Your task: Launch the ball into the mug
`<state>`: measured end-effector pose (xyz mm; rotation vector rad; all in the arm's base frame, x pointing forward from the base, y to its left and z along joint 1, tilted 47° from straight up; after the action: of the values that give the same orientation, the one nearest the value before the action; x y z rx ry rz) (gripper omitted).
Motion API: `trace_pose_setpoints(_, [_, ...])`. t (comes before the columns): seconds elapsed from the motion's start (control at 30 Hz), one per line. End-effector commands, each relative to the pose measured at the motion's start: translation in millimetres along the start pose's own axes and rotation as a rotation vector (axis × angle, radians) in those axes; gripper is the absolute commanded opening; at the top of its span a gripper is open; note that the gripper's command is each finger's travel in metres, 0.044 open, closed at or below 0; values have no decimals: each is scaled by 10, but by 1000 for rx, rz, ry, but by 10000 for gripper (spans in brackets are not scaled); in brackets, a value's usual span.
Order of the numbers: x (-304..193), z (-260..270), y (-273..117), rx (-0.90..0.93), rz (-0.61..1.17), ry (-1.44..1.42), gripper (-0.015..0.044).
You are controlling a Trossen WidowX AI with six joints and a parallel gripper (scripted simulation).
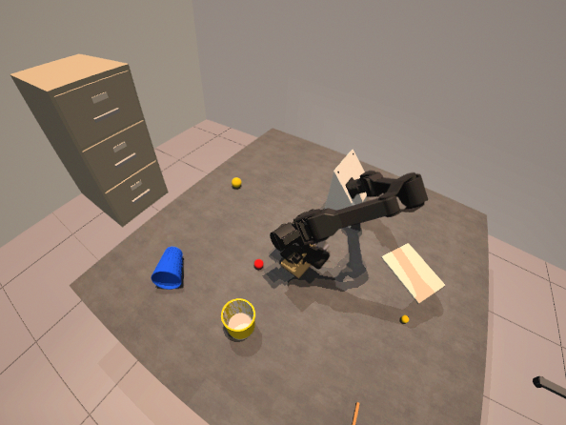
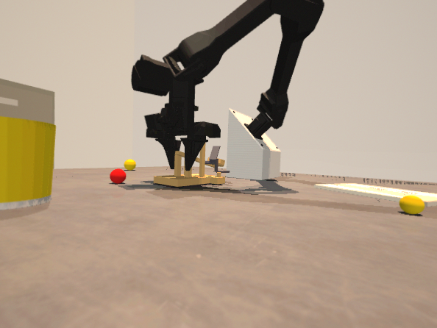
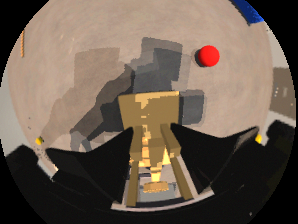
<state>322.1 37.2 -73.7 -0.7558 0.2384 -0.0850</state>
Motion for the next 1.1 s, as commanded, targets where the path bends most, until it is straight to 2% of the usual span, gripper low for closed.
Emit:
trace_pose_setpoints(0.0, [4, -1, -9, 1, -2, -1, 236])
trace_pose_setpoints(0.17, [8, -2, -34, 0, -2, -1, 368])
trace_pose_setpoints(0.27, [44, -15, -411, -6, -4, 1, 440])
trace_pose_setpoints(0.4, [2, -11, -985, -4, -2, 1, 440])
trace_pose_setpoints(0.47, [-3, -10, -1013, -3, -2, 1, 440])
trace_pose_setpoints(0.5, [37, -25, -874, -3, -14, 6, 440])
trace_pose_setpoints(0.77, [40, -26, -900, -3, -14, 6, 440])
trace_pose_setpoints(0.9, [40, -31, -1413, -7, -14, 2, 440])
trace_pose_setpoints(0.97, [28, -29, -1521, -6, -14, 1, 440])
trace_pose_setpoints(1.0, [55, -33, -1286, -3, -5, 4, 414])
trace_pose_setpoints(1.07, [194, -104, -1211, -3, -6, -11, 361])
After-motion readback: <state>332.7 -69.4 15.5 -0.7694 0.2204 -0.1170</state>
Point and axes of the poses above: the point midway between the two fingers, 35 mm back from their tips, its own y axis out along the fingers, its own z axis across the jaws, x = y × z, the point moved 1 cm from there along -y, back along the fingers, and after that the axes turned 10 degrees about y, right-handed, at the moved point
